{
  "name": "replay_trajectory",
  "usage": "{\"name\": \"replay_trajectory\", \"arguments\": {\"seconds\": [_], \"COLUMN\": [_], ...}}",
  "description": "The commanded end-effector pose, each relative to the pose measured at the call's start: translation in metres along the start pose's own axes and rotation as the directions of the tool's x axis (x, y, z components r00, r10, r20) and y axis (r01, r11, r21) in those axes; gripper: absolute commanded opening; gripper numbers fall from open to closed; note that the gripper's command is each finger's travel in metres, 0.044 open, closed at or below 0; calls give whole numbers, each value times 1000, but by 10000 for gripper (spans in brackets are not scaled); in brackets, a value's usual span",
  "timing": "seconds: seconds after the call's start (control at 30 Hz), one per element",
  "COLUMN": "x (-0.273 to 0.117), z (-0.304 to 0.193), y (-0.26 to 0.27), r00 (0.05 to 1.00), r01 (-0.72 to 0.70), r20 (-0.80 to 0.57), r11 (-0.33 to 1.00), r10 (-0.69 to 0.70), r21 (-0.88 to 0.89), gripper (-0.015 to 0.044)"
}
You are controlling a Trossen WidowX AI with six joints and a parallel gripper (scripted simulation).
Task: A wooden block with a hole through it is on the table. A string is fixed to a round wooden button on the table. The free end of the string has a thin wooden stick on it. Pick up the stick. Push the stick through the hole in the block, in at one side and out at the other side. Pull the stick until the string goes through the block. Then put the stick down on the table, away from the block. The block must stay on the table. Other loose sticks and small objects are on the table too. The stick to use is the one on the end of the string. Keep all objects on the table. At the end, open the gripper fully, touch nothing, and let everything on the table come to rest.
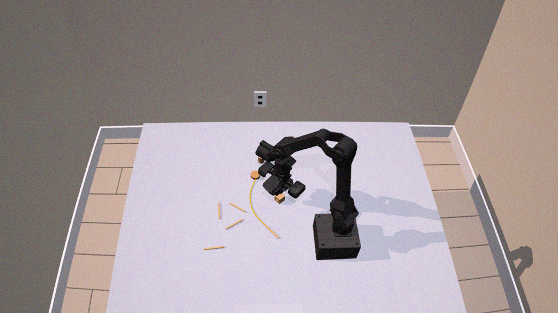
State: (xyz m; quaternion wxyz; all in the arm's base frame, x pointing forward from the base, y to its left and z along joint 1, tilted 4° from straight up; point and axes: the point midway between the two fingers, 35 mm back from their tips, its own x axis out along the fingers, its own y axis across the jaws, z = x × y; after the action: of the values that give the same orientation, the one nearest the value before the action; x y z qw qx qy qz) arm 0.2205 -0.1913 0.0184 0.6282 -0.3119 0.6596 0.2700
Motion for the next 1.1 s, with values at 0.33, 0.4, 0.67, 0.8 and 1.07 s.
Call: {"name": "replay_trajectory", "arguments": {"seconds": [0.33, 0.4, 0.67, 0.8, 1.07], "x": [0, 0, 0, 0, 0], "z": [0, 0, 0, 0, 0], "y": [0, 0, 0, 0, 0], "r00": [1000, 1000, 1000, 1000, 1000], "r01": [0, 0, 0, 0, 0], "r20": [0, 0, 0, 0, 0], "r11": [1000, 1000, 1000, 1000, 1000], "r10": [0, 0, 0, 0, 0], "r21": [0, 0, 0, 0, 0], "gripper": [0, 0, 157, 241, 57]}}
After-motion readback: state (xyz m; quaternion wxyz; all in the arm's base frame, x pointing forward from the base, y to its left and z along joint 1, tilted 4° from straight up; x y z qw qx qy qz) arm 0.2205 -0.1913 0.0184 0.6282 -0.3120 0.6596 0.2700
